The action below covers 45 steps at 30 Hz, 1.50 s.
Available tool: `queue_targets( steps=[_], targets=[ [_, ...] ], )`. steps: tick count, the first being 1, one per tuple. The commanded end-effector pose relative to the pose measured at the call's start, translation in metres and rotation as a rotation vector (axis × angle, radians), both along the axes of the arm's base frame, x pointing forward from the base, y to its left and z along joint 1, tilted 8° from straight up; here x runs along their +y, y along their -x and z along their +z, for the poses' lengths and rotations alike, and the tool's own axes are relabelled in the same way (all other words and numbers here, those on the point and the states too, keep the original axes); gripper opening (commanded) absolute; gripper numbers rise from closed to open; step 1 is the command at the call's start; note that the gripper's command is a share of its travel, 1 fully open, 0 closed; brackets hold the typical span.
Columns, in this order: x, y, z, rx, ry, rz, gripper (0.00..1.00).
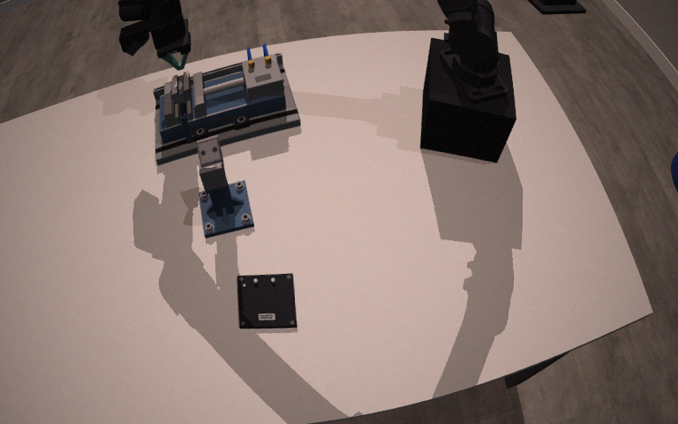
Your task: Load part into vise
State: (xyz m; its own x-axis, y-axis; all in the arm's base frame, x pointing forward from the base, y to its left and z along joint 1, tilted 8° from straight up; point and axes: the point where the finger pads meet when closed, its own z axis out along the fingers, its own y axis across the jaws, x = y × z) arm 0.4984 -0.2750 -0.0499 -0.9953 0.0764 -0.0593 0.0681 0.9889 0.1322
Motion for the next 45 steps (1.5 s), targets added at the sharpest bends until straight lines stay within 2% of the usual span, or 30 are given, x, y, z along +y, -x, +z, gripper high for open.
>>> queue_targets(
  steps=[1,16,21,25,27,28,29,33,41,44,45],
  targets=[
    [-0.007,-0.025,0.019,-0.047,0.026,0.002,0.00],
    [-0.006,-0.026,0.009,-0.044,0.025,0.005,0.00],
    [-0.007,-0.028,0.014,-0.055,0.031,0.004,0.00],
    [-0.005,-0.025,0.005,-0.040,0.022,0.005,0.00],
    [-0.005,-0.025,0.005,-0.040,0.022,0.005,0.00],
    [-0.006,-0.028,0.016,-0.058,0.033,0.005,0.00],
    [-0.006,-0.028,0.016,-0.059,0.034,0.005,0.00],
    [-0.003,-0.023,0.006,-0.039,0.022,0.004,0.00],
    [-0.002,-0.021,0.000,-0.036,0.020,0.004,0.00],
    [-0.002,-0.022,0.001,-0.038,0.021,0.004,0.00],
    [-0.002,-0.022,0.007,-0.042,0.023,0.004,0.00]
  ],
)
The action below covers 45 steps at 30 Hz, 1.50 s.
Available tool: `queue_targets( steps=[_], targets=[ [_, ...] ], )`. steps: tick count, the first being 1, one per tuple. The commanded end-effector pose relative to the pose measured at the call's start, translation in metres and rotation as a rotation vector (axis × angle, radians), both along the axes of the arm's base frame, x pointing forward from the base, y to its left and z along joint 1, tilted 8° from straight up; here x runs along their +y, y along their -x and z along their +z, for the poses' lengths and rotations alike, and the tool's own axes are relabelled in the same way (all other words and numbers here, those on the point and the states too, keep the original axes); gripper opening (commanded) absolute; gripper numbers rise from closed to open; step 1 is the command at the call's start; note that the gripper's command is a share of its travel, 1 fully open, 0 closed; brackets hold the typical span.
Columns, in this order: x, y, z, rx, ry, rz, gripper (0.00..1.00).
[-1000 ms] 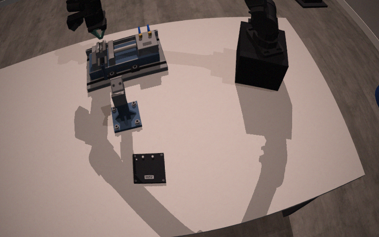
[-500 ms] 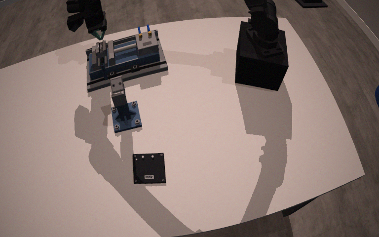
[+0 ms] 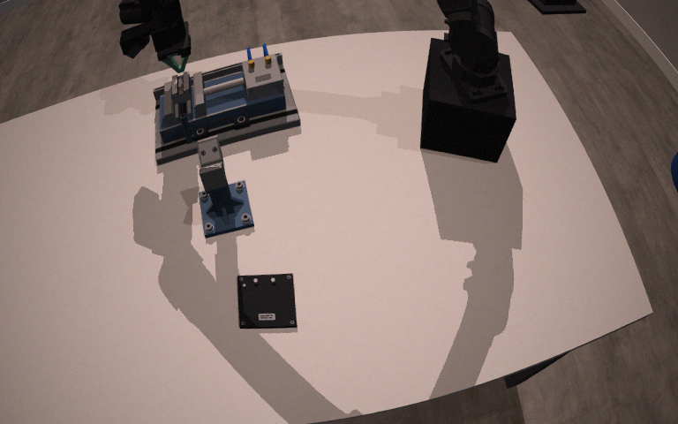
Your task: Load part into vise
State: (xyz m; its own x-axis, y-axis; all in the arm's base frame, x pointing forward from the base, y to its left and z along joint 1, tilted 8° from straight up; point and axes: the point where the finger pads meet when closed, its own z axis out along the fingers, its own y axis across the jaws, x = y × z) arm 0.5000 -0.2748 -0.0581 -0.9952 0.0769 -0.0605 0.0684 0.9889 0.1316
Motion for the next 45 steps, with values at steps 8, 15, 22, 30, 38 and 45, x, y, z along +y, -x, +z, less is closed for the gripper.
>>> queue_targets(
  steps=[8,15,22,30,38,45],
  targets=[
    [-0.0017,-0.0193,0.0098,-0.036,0.020,0.005,0.00],
    [-0.0017,-0.0192,0.0093,-0.036,0.020,0.005,0.00],
    [-0.0017,-0.0192,0.0093,-0.036,0.020,0.005,0.00],
    [-0.0017,-0.0192,0.0093,-0.036,0.020,0.005,0.00],
    [-0.0017,-0.0192,0.0093,-0.036,0.020,0.005,0.00],
    [-0.0017,-0.0192,0.0093,-0.036,0.020,0.005,0.00]
  ],
)
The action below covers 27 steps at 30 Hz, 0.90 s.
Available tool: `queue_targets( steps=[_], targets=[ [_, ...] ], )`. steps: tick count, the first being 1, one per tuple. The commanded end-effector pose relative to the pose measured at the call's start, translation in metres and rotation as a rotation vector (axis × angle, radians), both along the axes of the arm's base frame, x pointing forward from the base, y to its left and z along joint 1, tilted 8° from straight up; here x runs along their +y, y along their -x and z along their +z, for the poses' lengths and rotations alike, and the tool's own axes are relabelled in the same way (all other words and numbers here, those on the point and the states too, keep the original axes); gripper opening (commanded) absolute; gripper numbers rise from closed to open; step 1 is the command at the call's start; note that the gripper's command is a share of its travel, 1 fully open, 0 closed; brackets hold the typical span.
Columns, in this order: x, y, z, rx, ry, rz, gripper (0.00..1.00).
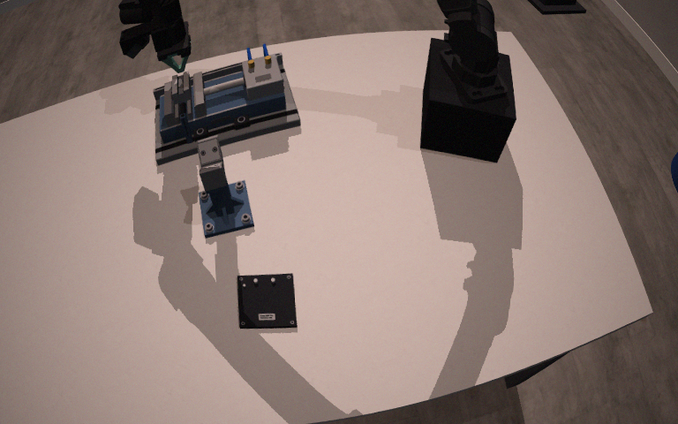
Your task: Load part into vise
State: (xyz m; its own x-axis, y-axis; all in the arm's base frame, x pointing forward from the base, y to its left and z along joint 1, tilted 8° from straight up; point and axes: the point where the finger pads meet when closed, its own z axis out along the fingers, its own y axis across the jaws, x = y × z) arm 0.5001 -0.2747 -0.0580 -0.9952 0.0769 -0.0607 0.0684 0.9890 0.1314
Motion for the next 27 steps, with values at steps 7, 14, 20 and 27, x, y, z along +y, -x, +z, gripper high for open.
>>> queue_targets(
  steps=[7,14,20,27],
  targets=[
    [-0.0017,-0.0190,0.0092,-0.036,0.020,0.005,0.00],
    [-0.0014,-0.0190,0.0092,-0.036,0.020,0.005,0.00],
    [-0.0008,-0.0180,0.0093,-0.034,0.018,0.005,0.00],
    [0.0003,-0.0173,0.0094,-0.033,0.018,0.005,0.00]
  ],
)
